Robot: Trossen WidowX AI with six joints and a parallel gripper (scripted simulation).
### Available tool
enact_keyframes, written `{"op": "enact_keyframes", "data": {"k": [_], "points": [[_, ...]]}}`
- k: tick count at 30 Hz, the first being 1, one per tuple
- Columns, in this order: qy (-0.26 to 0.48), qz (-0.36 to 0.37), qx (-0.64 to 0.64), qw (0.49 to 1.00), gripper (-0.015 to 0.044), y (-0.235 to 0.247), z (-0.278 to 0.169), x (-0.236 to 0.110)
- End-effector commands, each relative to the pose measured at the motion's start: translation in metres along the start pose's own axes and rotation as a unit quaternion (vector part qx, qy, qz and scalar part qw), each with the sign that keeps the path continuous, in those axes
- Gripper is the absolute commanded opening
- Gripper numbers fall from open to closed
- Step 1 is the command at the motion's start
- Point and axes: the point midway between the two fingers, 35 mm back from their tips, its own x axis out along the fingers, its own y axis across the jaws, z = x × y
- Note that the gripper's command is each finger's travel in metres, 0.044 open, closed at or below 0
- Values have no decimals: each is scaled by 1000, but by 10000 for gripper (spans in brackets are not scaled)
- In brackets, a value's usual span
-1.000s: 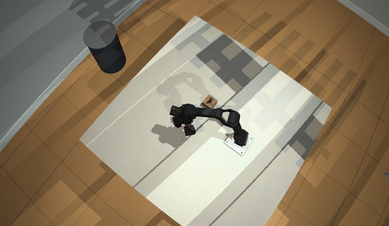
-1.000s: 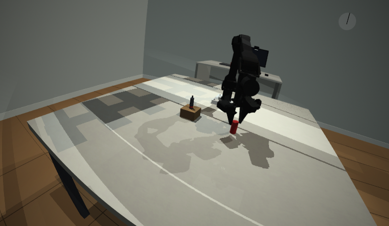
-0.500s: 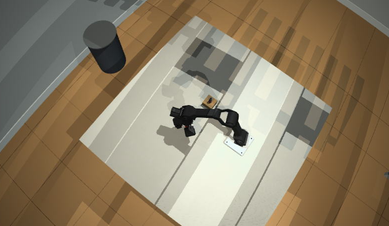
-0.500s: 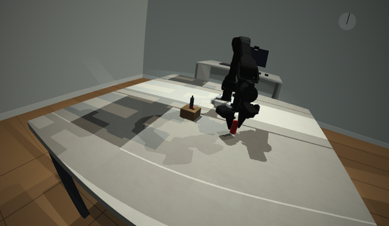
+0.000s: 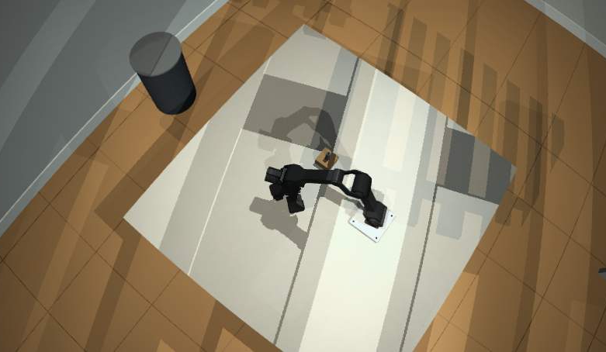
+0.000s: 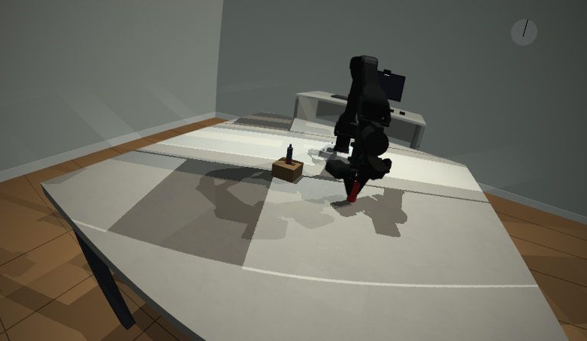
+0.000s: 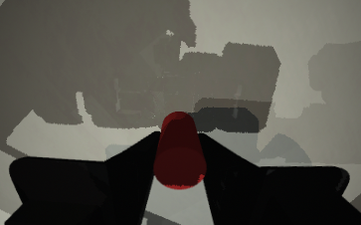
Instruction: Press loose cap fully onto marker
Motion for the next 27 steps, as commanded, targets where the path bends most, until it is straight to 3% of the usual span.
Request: {"op": "enact_keyframes", "data": {"k": [1, 27], "points": [[1, -1, -3, 1000, 0, 0, 0, -6], [1, -1, -3, 1000, 0, -11, -8, -64]]}}
